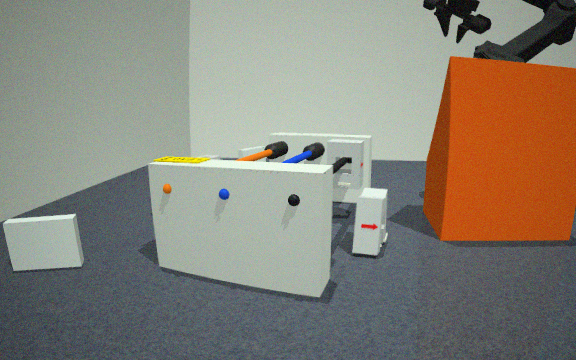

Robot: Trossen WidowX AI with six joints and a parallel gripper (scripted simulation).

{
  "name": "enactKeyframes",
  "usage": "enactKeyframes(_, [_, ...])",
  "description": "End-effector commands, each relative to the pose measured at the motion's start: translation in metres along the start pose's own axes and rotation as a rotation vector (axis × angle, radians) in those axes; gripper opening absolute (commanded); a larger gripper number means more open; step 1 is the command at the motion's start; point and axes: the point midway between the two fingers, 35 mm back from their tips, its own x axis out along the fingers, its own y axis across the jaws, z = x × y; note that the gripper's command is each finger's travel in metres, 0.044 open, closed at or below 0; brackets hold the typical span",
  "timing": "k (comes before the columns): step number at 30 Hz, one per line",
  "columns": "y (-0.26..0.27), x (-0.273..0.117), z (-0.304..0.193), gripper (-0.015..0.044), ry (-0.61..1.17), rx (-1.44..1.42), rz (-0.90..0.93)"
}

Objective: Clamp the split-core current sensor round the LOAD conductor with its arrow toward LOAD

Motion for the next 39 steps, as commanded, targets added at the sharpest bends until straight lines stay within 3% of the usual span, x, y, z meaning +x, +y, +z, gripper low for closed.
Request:
enactKeyframes(1, [0.002, 0.000, -0.002, 0.0215, 0.006, -0.004, 0.005])
enactKeyframes(10, [0.077, -0.001, -0.125, 0.0440, 0.288, -0.218, 0.321])
enactKeyframes(20, [0.124, -0.039, -0.262, 0.0440, 0.505, -0.443, 0.795])
enactKeyframes(28, [0.119, -0.105, -0.359, 0.0440, 0.543, -0.617, 1.354])
enactKeyframes(39, [0.117, -0.115, -0.385, 0.0440, 0.597, -0.681, 1.380])
